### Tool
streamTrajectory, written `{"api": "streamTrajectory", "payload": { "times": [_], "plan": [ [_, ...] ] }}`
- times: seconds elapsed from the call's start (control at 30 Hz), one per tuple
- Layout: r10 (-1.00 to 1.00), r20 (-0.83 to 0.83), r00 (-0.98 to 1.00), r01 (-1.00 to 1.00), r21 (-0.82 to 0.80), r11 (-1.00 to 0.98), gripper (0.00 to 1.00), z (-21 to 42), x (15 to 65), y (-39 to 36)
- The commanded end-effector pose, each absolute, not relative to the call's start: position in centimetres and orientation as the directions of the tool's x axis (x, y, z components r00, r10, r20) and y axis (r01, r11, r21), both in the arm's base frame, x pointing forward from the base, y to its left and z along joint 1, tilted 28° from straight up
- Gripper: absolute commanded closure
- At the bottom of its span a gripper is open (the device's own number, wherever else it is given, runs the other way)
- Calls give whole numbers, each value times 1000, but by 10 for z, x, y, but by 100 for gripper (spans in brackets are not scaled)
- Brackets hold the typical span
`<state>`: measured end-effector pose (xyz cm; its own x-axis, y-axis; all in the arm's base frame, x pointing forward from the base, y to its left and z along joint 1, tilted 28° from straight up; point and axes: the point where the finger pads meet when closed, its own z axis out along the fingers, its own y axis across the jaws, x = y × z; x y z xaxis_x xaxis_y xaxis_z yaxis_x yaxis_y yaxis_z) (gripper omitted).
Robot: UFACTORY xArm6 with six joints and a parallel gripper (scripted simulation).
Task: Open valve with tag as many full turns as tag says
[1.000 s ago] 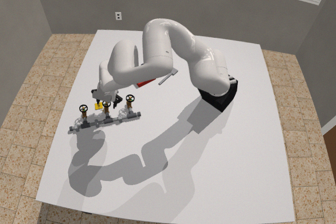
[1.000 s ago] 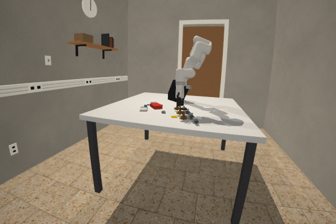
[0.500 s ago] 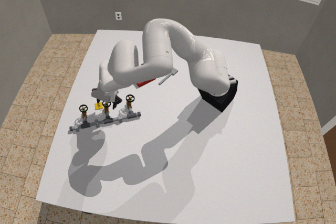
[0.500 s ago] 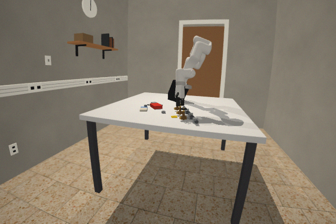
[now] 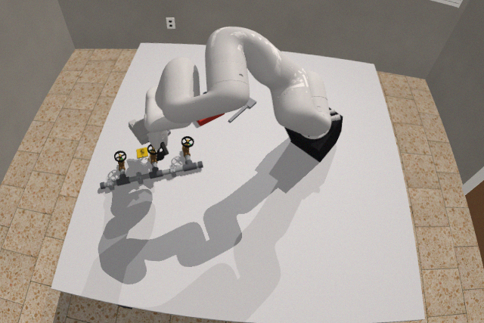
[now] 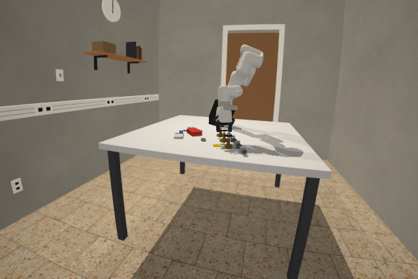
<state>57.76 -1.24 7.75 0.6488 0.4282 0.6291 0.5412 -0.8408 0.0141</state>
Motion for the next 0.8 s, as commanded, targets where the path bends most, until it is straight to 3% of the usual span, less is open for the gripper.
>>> {"api": "streamTrajectory", "payload": {
  "times": [0.0,0.4,0.77],
  "plan": [
    [189,591,784,342,-158,-926,0,79,579,-13],
    [-373,424,825,-154,-467,-871,0,79,579,-13],
    [-805,109,583,-582,-636,-507,0,79,579,-13]
  ]
}}
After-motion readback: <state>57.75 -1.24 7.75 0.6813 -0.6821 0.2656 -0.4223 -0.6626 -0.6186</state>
